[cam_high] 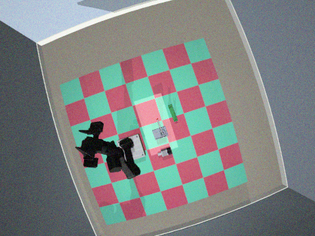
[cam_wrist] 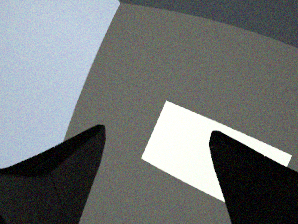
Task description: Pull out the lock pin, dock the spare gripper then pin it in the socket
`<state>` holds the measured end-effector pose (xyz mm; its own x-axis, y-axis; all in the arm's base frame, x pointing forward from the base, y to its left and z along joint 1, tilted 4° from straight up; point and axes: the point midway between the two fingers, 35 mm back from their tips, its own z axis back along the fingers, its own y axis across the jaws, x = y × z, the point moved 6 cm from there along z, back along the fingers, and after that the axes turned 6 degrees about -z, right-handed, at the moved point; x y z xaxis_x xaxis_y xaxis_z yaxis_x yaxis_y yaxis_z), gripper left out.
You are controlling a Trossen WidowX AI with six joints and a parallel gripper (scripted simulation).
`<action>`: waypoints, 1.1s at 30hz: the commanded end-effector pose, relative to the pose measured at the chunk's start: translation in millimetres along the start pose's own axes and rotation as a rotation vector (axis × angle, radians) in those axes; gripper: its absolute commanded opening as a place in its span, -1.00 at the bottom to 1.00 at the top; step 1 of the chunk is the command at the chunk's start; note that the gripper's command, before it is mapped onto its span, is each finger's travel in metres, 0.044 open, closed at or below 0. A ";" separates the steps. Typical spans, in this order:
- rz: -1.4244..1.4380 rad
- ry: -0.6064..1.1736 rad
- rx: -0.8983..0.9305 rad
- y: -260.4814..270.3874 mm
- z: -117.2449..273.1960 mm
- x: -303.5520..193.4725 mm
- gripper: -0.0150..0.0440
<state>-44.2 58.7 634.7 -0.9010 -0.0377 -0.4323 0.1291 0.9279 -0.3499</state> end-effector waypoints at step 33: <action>-0.443 0.886 1.726 310.0 246.2 -81.1 0.53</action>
<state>150.6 267.0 384.0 -0.8881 0.4412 0.1289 -0.2986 -0.3404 -0.8916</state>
